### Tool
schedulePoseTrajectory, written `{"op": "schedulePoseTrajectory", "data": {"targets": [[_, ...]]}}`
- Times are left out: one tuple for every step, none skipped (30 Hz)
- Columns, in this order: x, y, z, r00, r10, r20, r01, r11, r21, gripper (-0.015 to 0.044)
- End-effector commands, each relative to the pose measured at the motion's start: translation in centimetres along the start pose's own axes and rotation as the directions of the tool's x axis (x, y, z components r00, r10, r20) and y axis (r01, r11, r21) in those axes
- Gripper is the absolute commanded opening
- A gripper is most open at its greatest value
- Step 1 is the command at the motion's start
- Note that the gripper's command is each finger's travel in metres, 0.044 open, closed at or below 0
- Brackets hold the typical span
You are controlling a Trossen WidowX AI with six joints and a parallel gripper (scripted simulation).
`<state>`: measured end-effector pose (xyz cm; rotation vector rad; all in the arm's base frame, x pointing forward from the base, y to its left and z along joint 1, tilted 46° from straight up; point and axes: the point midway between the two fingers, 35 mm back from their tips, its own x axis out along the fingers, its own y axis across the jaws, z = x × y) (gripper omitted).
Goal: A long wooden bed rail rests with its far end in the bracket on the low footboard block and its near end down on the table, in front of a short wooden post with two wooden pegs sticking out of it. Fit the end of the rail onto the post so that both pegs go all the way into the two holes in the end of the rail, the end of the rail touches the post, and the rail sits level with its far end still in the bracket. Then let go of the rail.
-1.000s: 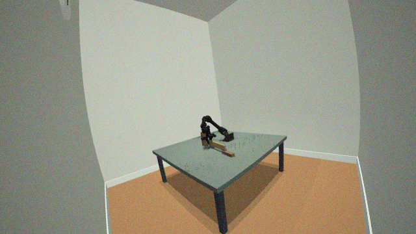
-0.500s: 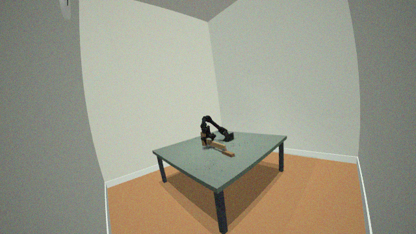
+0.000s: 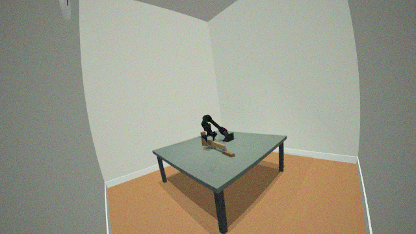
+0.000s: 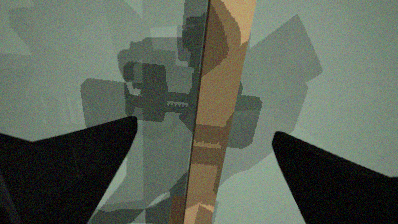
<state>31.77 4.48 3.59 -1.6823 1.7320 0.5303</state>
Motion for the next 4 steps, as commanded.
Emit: {"op": "schedulePoseTrajectory", "data": {"targets": [[-0.22, -0.15, 0.15, 1.000, -0.001, 0.006, 0.001, 1.000, 0.006, 0.0440], [-0.22, -0.15, 0.15, 1.000, -0.001, 0.006, 0.001, 1.000, 0.006, 0.0440], [-0.22, -0.15, 0.15, 1.000, -0.001, 0.006, 0.001, 1.000, 0.006, 0.0440], [-0.22, -0.15, 0.15, 1.000, -0.001, 0.006, 0.001, 1.000, 0.006, 0.0440]]}}
